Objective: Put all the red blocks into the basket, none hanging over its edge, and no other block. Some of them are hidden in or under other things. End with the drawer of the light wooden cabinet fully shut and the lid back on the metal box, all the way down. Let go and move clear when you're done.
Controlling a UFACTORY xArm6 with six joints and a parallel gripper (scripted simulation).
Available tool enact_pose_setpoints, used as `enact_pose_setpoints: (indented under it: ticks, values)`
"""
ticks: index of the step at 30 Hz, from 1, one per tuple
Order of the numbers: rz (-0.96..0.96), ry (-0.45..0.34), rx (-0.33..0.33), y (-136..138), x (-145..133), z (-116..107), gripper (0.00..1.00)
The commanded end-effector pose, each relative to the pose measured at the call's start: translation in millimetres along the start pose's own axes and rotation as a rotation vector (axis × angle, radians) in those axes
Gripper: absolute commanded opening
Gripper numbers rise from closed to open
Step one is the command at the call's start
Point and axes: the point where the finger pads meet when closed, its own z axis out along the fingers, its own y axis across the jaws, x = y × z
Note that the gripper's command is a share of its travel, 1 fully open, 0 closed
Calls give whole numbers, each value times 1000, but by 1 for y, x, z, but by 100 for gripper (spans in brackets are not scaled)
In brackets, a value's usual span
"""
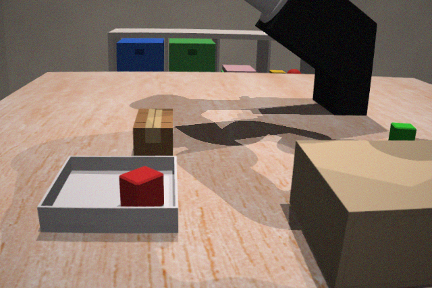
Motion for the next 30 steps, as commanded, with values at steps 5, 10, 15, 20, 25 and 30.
enact_pose_setpoints:
  ticks: [5,10,15,20,25,30]
  values:
    - [2,4,0,1,1,-36,28]
    - [2,4,0,1,1,-54,28]
    - [2,4,0,1,1,-76,28]
    - [2,4,0,1,1,-96,28]
    - [2,4,0,1,1,-105,28]
    - [2,4,0,1,1,-117,28]
